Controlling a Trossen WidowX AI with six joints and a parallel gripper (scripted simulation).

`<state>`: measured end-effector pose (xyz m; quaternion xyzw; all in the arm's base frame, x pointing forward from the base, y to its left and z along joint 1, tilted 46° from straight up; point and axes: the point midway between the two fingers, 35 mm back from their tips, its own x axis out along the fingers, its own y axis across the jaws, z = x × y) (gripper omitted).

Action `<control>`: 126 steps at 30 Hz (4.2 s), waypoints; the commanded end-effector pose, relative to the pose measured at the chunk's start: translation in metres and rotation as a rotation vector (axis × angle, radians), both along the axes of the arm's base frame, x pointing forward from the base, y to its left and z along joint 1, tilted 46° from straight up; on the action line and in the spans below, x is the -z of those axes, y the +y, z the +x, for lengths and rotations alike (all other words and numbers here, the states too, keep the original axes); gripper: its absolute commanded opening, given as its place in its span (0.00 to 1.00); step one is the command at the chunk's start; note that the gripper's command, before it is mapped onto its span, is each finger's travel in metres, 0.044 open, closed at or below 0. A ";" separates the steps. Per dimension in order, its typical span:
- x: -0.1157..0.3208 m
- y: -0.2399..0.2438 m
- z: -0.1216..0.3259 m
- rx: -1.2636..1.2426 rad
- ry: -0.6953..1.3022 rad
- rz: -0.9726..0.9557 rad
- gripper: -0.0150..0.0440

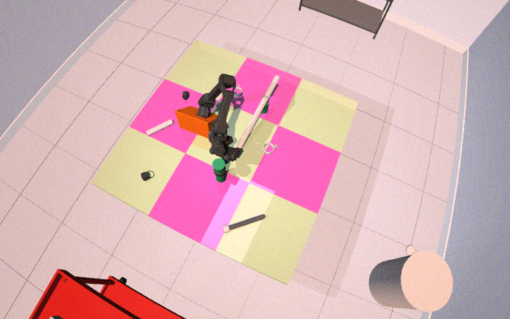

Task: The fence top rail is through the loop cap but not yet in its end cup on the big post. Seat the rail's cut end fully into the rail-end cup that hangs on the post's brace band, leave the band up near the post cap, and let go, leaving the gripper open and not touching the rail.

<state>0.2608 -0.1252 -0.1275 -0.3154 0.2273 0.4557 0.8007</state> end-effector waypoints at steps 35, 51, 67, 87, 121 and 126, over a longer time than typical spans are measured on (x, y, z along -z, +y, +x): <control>-0.056 0.000 0.004 0.005 0.005 0.002 1.00; -0.165 0.009 0.006 0.748 0.677 0.560 1.00; -0.204 0.021 -0.002 1.012 0.925 0.760 1.00; -0.179 0.109 0.021 -0.366 0.370 0.051 1.00; -0.134 0.154 0.021 -0.365 0.371 0.053 1.00; -0.128 0.160 0.021 -0.365 0.371 0.052 1.00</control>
